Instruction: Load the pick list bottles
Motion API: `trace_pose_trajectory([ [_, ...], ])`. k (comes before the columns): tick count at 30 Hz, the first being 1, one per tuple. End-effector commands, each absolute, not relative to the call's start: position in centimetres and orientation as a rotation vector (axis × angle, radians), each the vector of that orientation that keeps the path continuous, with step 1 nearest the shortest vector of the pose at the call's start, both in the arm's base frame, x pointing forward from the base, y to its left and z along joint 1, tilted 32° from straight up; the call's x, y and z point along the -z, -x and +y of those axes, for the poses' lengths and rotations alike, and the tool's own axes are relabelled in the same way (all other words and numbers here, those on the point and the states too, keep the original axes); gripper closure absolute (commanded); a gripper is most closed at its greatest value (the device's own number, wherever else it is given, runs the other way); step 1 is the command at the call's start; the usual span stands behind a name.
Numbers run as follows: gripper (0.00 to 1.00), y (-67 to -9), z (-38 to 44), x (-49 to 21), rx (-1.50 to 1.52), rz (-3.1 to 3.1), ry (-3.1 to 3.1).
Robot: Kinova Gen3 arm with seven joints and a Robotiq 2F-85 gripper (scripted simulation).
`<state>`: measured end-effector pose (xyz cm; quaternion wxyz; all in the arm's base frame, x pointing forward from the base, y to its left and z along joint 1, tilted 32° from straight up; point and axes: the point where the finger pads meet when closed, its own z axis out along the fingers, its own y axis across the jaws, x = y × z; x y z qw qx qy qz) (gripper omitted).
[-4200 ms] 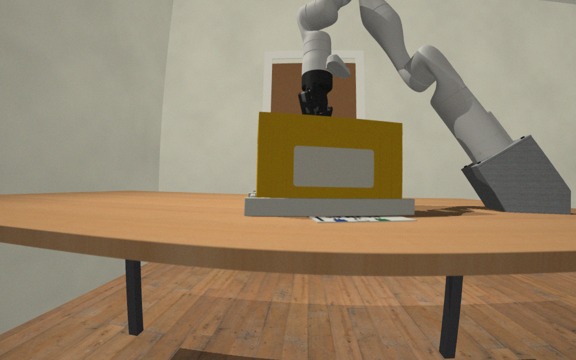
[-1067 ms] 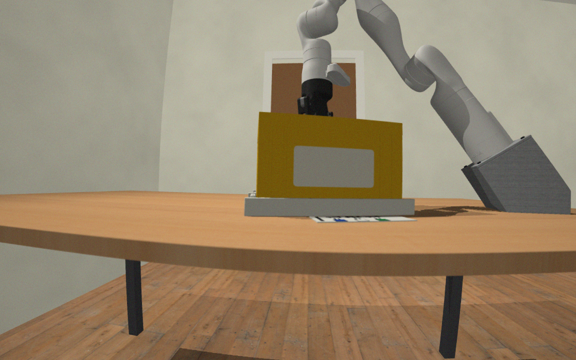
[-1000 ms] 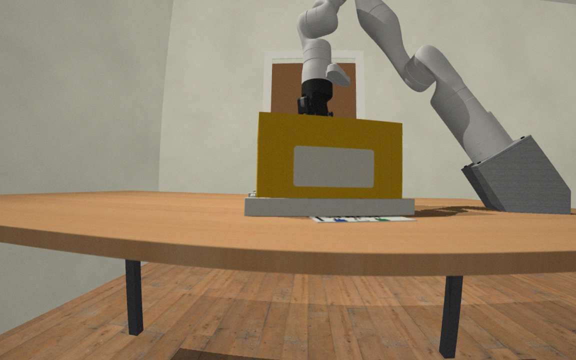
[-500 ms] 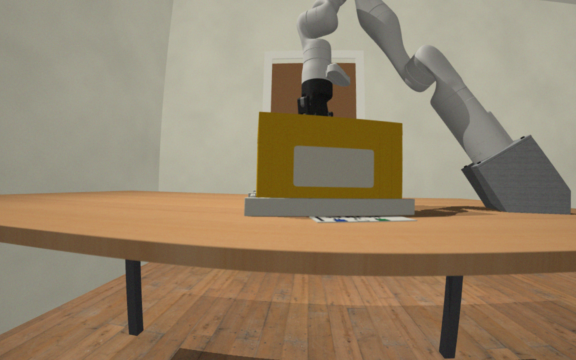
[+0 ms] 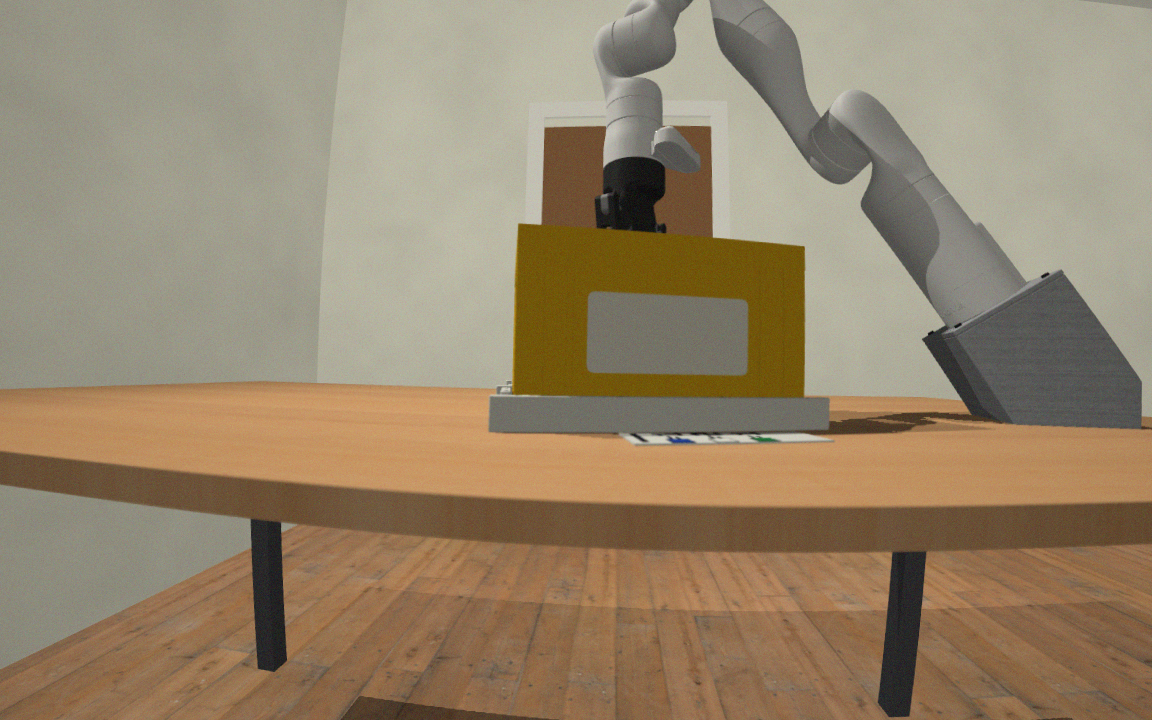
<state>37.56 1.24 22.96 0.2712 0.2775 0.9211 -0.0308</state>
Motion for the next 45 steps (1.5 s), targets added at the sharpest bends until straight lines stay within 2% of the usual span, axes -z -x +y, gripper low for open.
trace_pose_trajectory([
  [1, 0.33, -37.6, 1.3, -23.0, 0.082, 2.48, -0.747],
  [22, 0.33, -37.6, 1.3, -23.0, 0.082, 2.48, -0.747],
  [45, 0.33, -34.9, 2.4, -27.8, 0.082, 2.48, -0.747],
])
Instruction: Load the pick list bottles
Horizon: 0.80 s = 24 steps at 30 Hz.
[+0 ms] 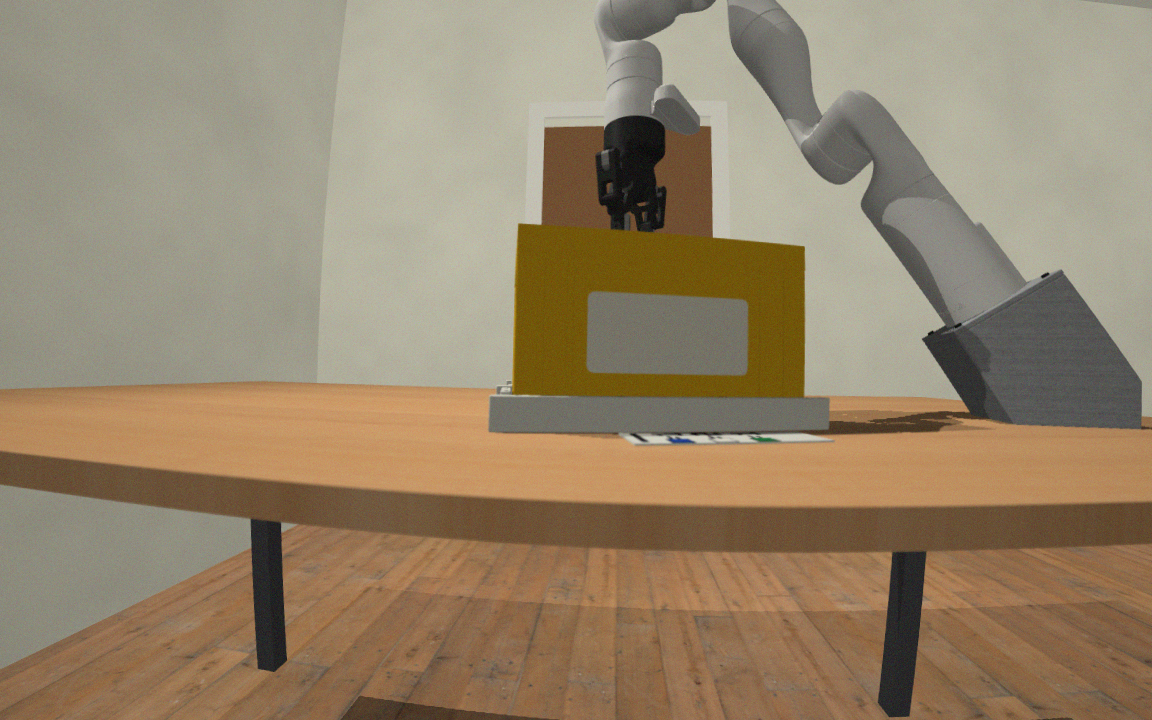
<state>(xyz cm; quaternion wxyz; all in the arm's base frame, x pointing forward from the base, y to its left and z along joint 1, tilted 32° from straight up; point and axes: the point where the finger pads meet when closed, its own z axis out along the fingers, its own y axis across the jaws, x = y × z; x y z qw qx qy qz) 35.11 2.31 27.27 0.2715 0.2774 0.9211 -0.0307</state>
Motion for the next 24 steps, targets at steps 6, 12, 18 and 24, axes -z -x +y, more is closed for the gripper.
trace_pose_trajectory([
  [6, 0.33, -34.2, 2.7, -28.9, 0.082, 2.48, -0.747],
  [12, 0.33, -33.6, 3.0, -30.0, 0.082, 2.48, -0.747],
  [18, 0.33, -33.5, 3.0, -30.2, 0.082, 2.48, -0.747],
  [24, 0.33, -33.5, 3.0, -30.2, 0.082, 2.48, -0.747],
])
